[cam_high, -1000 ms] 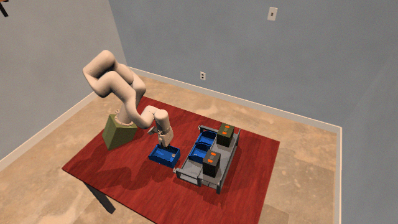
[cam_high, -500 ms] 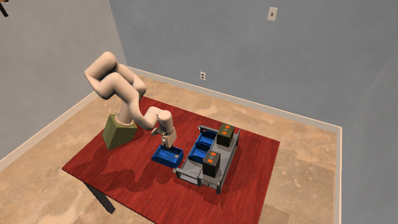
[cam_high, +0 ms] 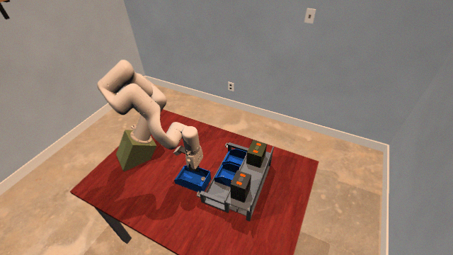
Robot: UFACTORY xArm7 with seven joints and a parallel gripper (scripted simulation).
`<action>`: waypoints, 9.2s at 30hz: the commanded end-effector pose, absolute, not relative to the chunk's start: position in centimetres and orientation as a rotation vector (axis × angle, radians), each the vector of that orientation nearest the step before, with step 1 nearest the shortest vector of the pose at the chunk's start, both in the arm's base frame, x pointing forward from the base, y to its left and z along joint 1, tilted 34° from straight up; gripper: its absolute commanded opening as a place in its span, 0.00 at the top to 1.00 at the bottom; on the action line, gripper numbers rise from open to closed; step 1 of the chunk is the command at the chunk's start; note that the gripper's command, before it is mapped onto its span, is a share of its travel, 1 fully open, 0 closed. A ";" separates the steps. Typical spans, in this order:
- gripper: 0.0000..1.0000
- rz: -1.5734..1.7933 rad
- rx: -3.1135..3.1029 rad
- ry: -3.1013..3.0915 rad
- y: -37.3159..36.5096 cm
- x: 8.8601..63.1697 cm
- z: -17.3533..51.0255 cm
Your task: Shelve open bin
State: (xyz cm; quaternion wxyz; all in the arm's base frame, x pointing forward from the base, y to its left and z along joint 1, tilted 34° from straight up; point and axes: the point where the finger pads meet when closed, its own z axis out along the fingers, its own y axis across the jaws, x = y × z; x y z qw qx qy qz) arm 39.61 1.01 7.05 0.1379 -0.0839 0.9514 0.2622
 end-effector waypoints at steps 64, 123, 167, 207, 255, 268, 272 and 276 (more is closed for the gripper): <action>1.00 0.756 -0.241 2.751 1.6 38.5 5.2; 1.00 0.756 -0.241 2.752 2.7 37.6 2.9; 1.00 0.757 -0.242 2.752 3.1 37.8 2.5; 1.00 0.757 -0.242 2.751 3.2 38.1 2.3; 1.00 0.756 -0.241 2.752 3.2 38.1 2.2; 1.00 0.757 -0.242 2.752 3.2 38.1 2.3; 1.00 0.757 -0.242 2.752 3.2 38.1 2.3; 1.00 0.757 -0.242 2.752 3.2 38.1 2.3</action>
